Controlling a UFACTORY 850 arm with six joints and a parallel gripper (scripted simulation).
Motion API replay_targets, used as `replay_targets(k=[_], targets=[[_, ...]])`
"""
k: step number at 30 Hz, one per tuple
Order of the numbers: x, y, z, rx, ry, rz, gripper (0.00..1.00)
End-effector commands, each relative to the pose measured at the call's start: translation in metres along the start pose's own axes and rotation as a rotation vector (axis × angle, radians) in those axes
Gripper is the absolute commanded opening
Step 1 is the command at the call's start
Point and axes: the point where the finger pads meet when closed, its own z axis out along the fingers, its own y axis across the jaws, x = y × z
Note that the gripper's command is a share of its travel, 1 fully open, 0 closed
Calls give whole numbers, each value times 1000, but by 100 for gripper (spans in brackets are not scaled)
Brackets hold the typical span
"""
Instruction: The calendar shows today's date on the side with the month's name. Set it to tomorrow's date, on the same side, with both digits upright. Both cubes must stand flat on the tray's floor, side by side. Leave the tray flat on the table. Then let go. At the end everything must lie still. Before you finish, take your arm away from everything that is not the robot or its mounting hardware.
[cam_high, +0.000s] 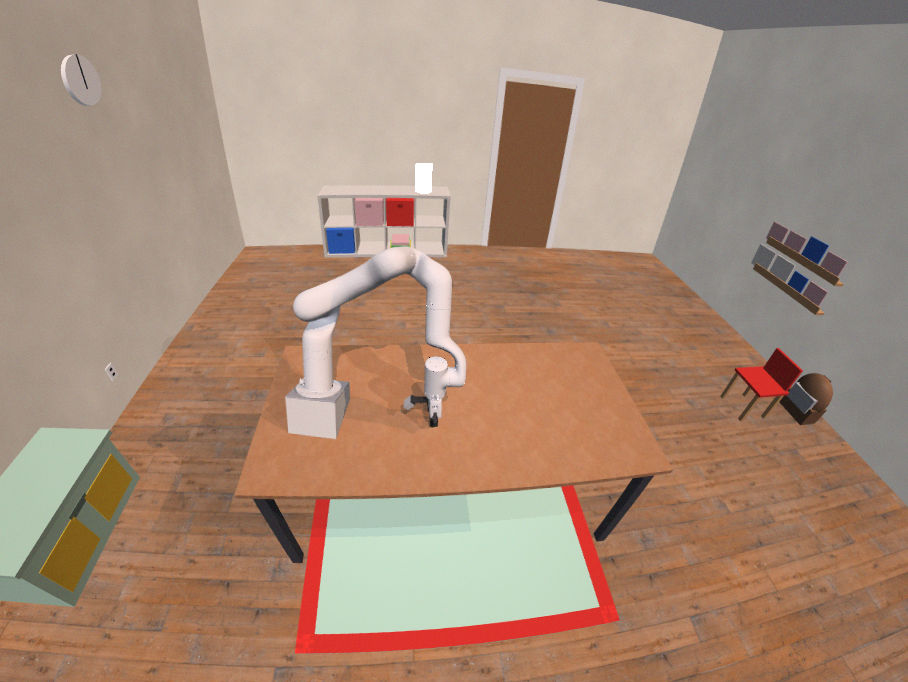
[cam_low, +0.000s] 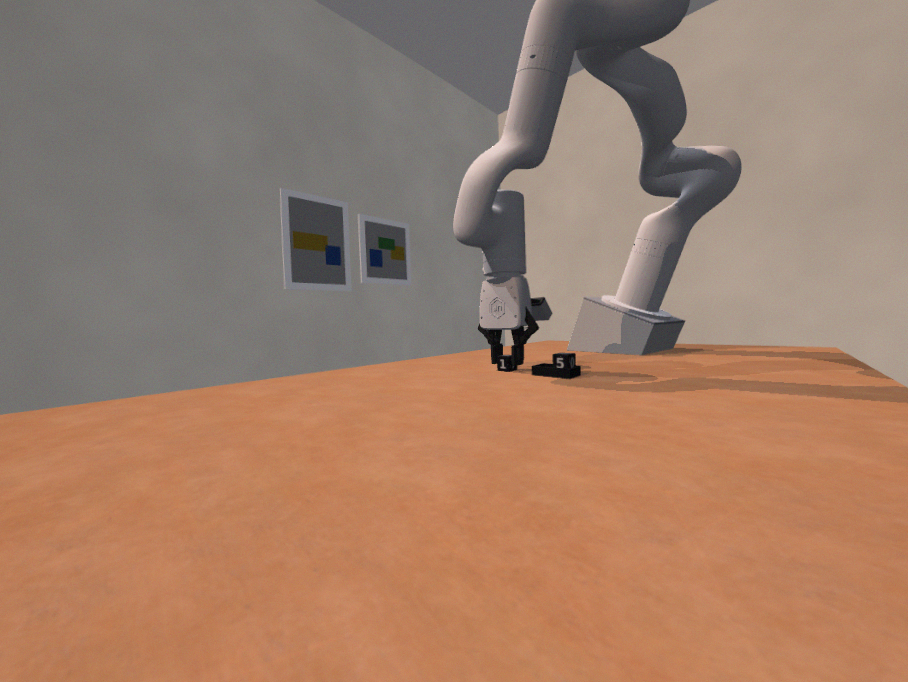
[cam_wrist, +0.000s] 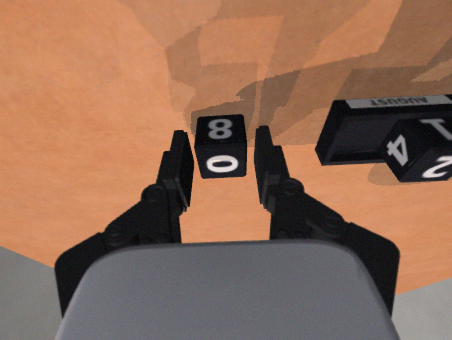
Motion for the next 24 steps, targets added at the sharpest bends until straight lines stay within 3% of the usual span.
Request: replay_targets(k=[1, 5, 18, 24], targets=[[-1, 0, -7, 1, -2, 0, 47], [-1, 0, -14, 1, -2, 0, 47], [-1, 0, -78, 1, -2, 0, 47], [-1, 0, -87, 1, -2, 0, 47]])
